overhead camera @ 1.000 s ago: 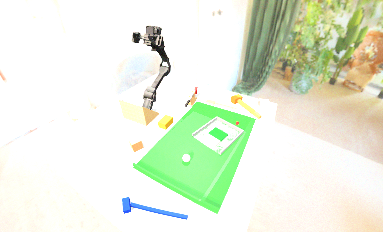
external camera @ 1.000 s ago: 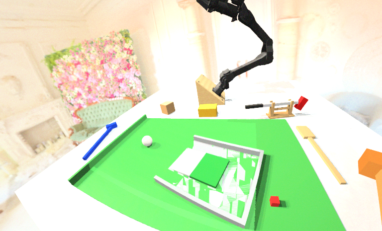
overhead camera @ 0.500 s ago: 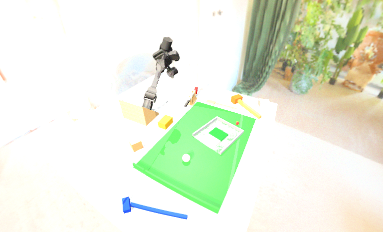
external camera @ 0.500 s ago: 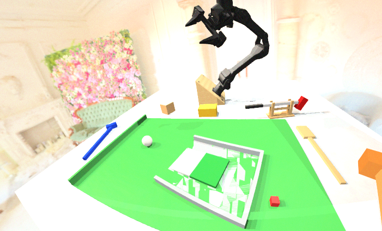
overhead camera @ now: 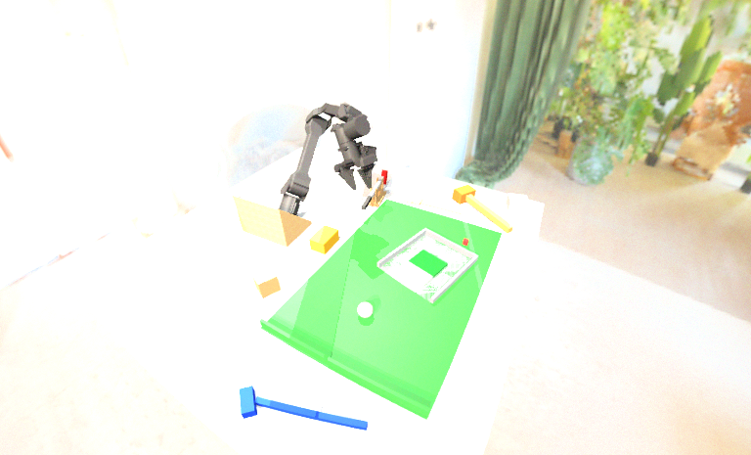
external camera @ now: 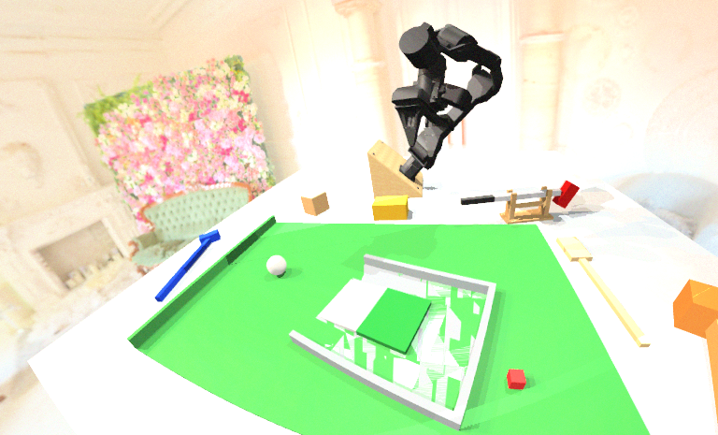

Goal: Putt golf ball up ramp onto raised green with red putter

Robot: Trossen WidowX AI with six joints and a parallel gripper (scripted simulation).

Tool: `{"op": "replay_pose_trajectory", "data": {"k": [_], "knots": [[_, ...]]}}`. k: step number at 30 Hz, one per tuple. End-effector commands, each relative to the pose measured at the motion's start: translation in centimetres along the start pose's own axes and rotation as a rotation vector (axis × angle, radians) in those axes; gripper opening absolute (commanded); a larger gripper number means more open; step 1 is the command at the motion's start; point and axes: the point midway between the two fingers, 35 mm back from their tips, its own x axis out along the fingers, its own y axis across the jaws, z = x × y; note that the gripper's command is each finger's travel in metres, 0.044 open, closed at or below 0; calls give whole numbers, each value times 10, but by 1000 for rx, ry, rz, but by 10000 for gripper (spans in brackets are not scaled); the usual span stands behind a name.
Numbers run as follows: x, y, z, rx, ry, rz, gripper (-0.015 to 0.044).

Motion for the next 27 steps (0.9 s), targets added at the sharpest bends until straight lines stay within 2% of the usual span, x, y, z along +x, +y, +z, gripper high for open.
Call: {"op": "replay_pose_trajectory", "data": {"k": [1, 7, 19, 27], "knots": [[35, 58, 41, -287, -179, 311, 440], [49, 111, 75, -503, -379, 536, 440], [50, 112, 80, -511, -387, 544, 440], [70, 123, 82, -511, -388, 543, 440]]}}
